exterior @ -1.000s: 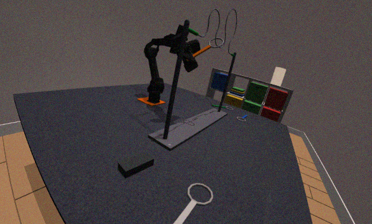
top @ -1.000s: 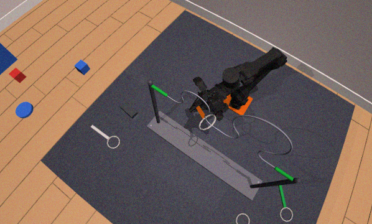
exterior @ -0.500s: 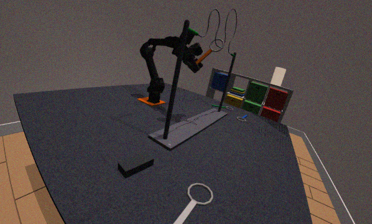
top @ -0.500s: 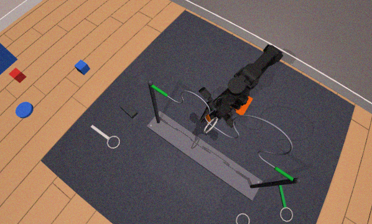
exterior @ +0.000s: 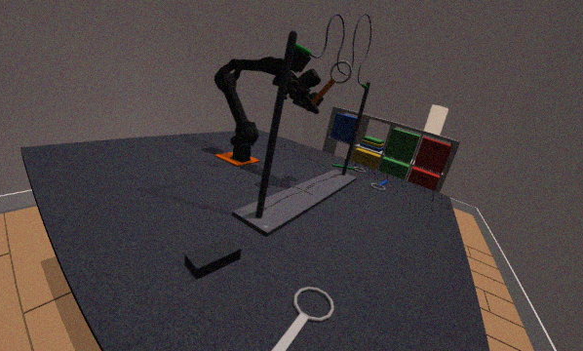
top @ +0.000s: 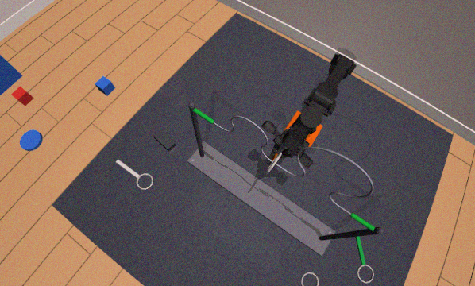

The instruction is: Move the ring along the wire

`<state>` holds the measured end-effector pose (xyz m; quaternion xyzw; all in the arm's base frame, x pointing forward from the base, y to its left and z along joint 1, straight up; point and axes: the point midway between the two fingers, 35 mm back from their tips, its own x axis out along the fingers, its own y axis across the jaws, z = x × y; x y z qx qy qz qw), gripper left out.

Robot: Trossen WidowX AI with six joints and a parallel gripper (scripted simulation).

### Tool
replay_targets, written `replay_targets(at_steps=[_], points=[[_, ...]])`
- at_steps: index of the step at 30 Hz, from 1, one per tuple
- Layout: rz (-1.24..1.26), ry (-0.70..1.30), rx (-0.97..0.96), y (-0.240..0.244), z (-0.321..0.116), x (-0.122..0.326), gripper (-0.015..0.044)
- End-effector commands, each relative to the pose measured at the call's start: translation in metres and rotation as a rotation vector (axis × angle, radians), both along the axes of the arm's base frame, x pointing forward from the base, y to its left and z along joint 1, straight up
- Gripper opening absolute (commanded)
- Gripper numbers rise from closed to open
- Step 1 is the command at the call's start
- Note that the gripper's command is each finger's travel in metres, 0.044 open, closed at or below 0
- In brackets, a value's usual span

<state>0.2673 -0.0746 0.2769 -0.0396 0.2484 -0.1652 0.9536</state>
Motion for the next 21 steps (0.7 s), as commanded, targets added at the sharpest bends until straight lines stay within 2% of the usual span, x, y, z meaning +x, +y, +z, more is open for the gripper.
replay_targets(at_steps=[1, 21], points=[[-0.004, -0.008, 0.038, 0.007, 0.000, 0.002, -0.0150], [-0.003, -0.025, 0.118, 0.036, 0.000, 0.007, -0.0150]])
